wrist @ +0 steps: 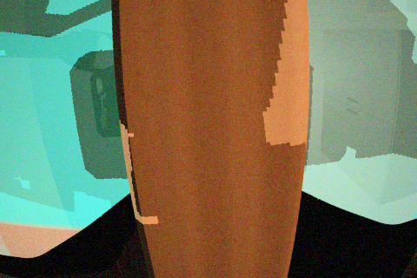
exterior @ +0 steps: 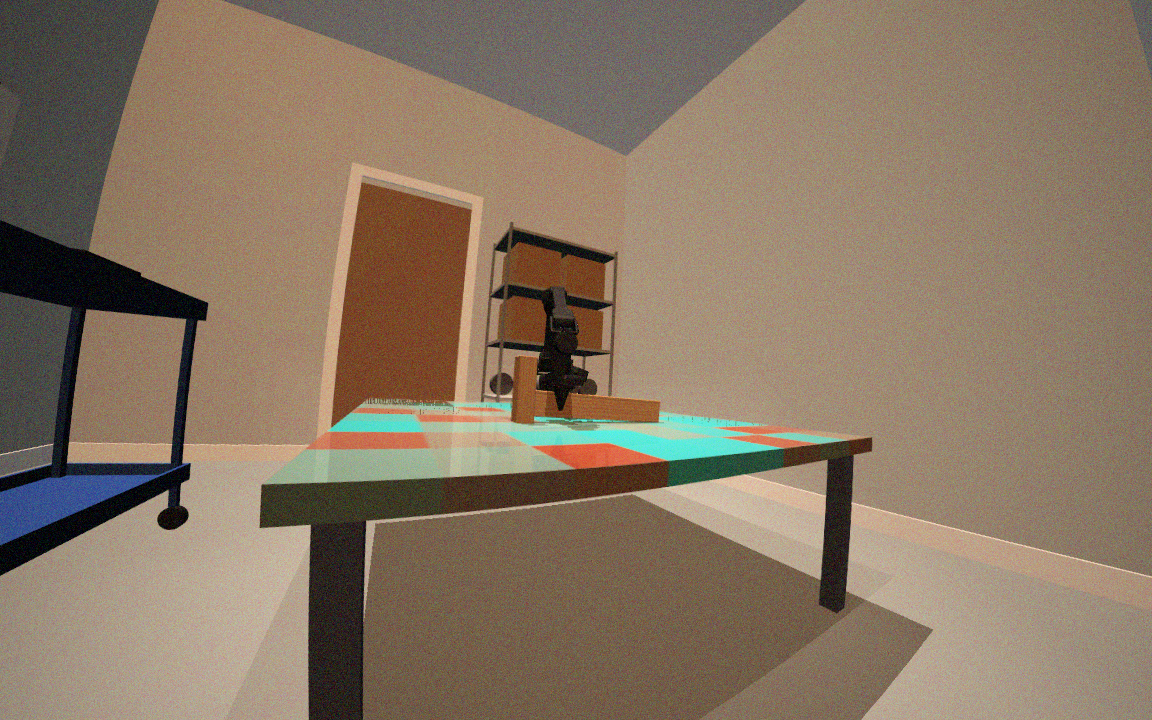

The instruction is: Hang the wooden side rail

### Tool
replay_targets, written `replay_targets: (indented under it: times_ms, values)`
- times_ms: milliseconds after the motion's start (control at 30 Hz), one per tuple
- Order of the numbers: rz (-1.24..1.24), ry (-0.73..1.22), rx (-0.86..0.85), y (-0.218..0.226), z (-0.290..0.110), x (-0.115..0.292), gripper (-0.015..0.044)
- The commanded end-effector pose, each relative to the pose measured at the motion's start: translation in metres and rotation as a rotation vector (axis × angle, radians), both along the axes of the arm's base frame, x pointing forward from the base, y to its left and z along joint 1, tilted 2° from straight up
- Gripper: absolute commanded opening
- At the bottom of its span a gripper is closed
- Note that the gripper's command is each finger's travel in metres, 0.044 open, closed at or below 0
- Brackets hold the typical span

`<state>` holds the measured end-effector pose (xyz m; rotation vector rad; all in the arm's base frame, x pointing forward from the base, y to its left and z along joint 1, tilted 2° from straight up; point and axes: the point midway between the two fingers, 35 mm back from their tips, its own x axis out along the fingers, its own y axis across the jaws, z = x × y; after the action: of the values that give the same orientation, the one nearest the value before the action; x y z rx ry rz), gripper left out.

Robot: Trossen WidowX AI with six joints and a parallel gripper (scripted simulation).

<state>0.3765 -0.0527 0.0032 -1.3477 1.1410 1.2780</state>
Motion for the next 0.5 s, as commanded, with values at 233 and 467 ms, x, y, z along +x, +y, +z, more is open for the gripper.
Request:
replay_targets:
  times_ms: [233,467]
  values:
    - [-0.002,-0.009,-0.008,-0.0015,0.0003,0.0014,0.0000]
    - [-0.002,-0.009,-0.008,-0.0015,-0.0009,0.0015,0.0000]
